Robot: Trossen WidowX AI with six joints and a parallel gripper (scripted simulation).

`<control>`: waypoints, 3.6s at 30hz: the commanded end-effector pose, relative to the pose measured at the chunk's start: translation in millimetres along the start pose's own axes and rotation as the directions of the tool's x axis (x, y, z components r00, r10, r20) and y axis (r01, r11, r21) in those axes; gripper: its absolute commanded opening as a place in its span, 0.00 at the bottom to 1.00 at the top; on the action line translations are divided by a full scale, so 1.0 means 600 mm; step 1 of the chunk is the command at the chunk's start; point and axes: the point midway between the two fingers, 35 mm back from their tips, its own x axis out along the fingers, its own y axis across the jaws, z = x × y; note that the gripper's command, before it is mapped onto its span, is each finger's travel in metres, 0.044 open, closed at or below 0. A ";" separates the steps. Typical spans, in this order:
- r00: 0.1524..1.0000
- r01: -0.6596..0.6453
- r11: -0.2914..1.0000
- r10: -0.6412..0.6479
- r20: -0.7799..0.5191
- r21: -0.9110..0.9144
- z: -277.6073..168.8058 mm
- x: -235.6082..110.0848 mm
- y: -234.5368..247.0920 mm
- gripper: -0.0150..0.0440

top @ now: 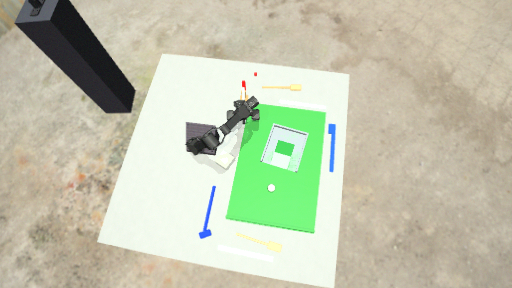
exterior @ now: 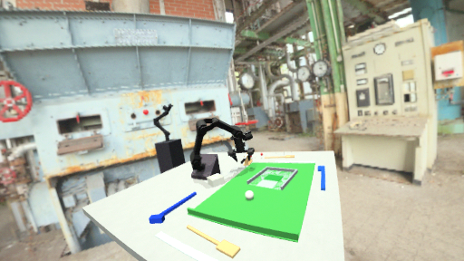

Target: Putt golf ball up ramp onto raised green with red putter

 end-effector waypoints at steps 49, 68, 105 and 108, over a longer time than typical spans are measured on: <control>1.000 0.001 1.000 -0.001 -0.001 -0.004 -0.006 0.032 0.000 0.25; 1.000 -0.002 1.000 0.002 0.002 -0.005 0.036 -0.120 0.002 0.25; 0.984 0.176 0.333 -0.063 -0.164 0.927 -0.396 -0.267 0.005 0.25; 0.981 0.193 0.231 -0.060 -0.184 0.954 -0.431 -0.277 0.021 0.25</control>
